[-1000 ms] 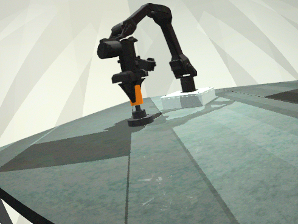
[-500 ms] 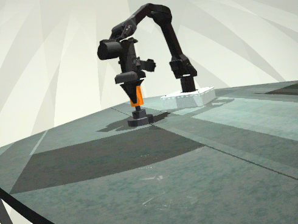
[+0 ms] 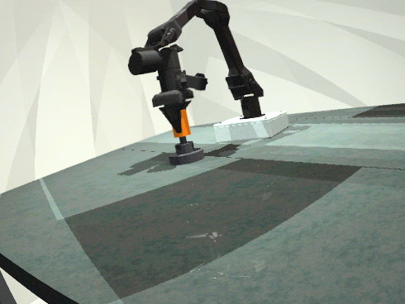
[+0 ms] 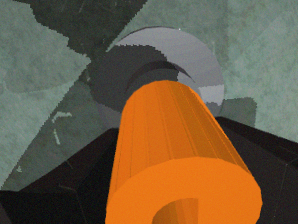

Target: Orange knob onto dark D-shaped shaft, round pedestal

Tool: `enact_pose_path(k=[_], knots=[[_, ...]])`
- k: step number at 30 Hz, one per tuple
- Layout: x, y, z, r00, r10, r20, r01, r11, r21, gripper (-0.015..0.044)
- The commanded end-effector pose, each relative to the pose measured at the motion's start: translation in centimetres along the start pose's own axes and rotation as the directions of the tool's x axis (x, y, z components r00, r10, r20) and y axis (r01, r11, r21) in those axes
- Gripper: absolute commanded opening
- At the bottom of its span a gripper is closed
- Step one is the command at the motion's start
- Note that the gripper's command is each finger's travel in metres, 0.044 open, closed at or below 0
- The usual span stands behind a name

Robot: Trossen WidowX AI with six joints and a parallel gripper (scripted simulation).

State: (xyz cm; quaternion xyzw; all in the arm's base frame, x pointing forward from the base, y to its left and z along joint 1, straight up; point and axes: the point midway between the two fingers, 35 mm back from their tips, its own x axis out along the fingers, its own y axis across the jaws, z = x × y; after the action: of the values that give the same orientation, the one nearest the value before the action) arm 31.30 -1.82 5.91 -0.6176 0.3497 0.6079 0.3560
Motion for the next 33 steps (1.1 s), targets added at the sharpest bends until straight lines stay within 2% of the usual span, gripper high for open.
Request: enact_pose_path(k=[1, 9, 33], knots=[[-0.36, -0.04, -0.08, 1.0, -0.001, -0.001, 0.001, 1.0, -0.006, 0.0], [-0.11, -0.1, -0.05, 1.0, -0.001, -0.001, 0.001, 0.977, -0.214, 0.0], [0.19, -0.04, -0.04, 1.0, -0.001, -0.001, 0.001, 0.977, -0.214, 0.0]])
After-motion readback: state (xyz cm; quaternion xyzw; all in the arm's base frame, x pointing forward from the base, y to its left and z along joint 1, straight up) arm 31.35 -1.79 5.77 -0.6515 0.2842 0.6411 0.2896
